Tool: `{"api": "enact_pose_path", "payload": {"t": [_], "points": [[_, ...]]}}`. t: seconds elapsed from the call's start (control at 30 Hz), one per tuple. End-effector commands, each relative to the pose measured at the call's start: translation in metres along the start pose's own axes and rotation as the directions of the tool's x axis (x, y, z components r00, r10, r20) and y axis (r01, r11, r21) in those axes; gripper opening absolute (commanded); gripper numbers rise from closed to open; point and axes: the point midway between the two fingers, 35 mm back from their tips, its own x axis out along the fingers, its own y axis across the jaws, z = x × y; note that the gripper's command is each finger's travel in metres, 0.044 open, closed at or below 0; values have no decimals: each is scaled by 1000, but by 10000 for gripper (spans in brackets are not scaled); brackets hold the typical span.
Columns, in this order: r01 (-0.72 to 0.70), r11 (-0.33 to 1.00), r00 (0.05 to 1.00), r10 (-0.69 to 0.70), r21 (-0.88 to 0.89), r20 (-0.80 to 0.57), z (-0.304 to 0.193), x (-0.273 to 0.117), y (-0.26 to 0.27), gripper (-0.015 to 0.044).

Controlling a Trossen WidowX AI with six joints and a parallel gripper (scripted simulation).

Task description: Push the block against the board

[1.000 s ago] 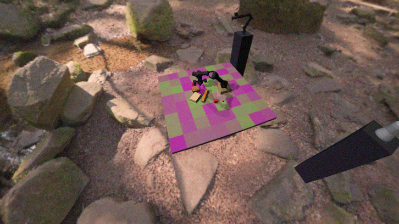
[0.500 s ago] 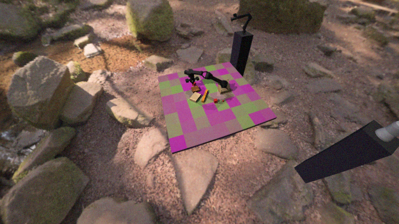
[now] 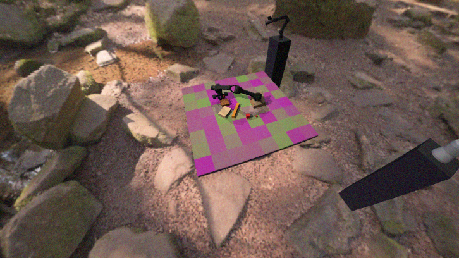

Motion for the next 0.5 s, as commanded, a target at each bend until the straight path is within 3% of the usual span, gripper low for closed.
{"api": "enact_pose_path", "payload": {"t": [0.0, 0.47], "points": [[-13, 1000, 1000, 13, 10, 0, 1, -1, 0, 0], [-13, 1000, 1000, 13, 10, 0, -12, -2, 2, 0]]}}
